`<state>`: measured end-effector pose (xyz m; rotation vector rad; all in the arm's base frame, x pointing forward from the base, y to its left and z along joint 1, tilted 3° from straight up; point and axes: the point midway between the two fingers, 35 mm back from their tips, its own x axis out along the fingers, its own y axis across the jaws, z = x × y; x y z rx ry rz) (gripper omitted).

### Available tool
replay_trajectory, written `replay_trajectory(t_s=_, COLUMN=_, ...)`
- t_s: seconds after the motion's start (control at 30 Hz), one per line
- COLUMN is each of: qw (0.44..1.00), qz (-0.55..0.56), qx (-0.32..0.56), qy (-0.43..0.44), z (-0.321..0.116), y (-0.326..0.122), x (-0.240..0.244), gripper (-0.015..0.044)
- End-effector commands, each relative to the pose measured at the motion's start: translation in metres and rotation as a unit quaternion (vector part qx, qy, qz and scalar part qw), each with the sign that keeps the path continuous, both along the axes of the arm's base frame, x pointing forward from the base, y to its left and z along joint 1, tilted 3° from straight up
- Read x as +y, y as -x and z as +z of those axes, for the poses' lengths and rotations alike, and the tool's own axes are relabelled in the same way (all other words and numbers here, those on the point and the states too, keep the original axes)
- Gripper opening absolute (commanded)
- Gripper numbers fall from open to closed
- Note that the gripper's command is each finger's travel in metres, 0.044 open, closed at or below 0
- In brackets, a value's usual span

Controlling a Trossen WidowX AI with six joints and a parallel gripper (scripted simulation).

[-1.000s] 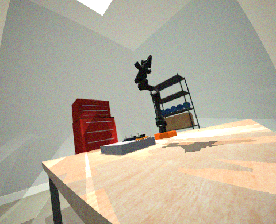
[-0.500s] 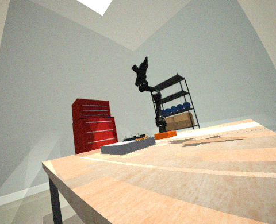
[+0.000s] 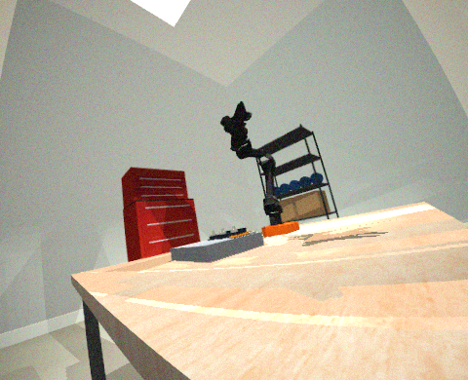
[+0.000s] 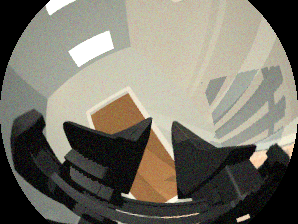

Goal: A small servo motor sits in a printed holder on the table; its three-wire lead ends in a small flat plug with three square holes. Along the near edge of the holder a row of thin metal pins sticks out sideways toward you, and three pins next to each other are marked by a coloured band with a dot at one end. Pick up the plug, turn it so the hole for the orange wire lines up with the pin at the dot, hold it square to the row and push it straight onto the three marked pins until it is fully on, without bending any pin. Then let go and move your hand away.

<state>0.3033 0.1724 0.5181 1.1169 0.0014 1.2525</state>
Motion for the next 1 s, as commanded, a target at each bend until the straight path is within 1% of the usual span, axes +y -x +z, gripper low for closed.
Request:
replay_trajectory(t_s=0.0, qw=0.999, qz=-0.040, qx=-0.011, qy=0.006, z=-0.003, y=-0.001, x=-0.008, gripper=0.0115)
replay_trajectory(t_s=0.5, qw=0.981, qz=-0.186, qx=-0.030, qy=0.054, z=-0.027, y=-0.014, x=-0.038, gripper=0.0115)
replay_trajectory(t_s=0.97, qw=0.940, qz=-0.314, qx=-0.040, qy=0.124, z=-0.057, y=-0.023, x=-0.068, gripper=0.0115)
